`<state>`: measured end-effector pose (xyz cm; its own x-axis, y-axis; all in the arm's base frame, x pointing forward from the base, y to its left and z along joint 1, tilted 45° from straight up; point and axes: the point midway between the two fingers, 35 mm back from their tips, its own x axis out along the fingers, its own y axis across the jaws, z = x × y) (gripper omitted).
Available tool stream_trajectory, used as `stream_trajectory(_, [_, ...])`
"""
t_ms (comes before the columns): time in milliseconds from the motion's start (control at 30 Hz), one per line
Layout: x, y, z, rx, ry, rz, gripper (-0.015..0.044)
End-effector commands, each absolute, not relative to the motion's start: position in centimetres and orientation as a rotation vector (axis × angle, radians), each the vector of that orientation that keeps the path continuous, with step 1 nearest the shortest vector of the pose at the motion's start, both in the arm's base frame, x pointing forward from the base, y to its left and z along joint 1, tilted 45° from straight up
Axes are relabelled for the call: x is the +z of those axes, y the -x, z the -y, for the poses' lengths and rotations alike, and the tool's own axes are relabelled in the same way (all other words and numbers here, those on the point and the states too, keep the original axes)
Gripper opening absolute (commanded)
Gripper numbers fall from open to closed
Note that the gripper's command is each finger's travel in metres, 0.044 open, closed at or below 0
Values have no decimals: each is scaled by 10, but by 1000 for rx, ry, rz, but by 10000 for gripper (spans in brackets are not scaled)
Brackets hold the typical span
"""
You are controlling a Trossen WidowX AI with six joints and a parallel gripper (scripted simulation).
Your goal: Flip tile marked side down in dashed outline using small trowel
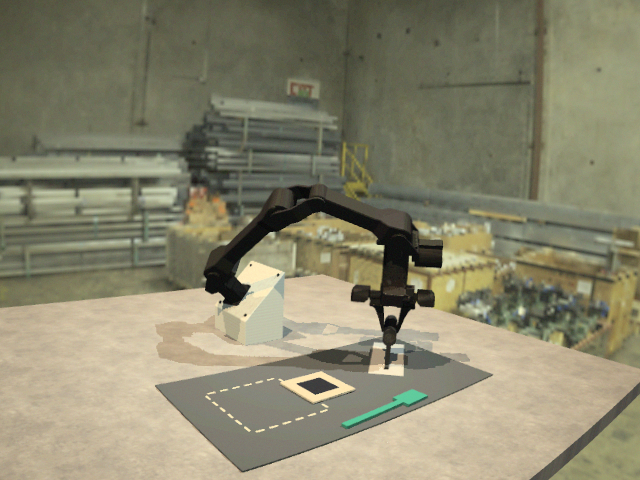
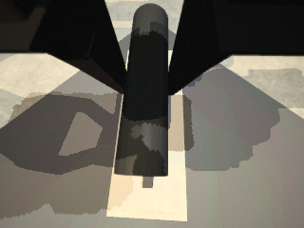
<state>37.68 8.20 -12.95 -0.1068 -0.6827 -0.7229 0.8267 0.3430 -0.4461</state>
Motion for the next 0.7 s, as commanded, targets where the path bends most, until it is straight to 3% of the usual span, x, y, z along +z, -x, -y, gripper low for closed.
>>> stream_trajectory(0, [-131,-376,-81,-1283,-163,-1084,130])
stream_trajectory(667, [-131,-376,-81,-1466,-427,-850,130])
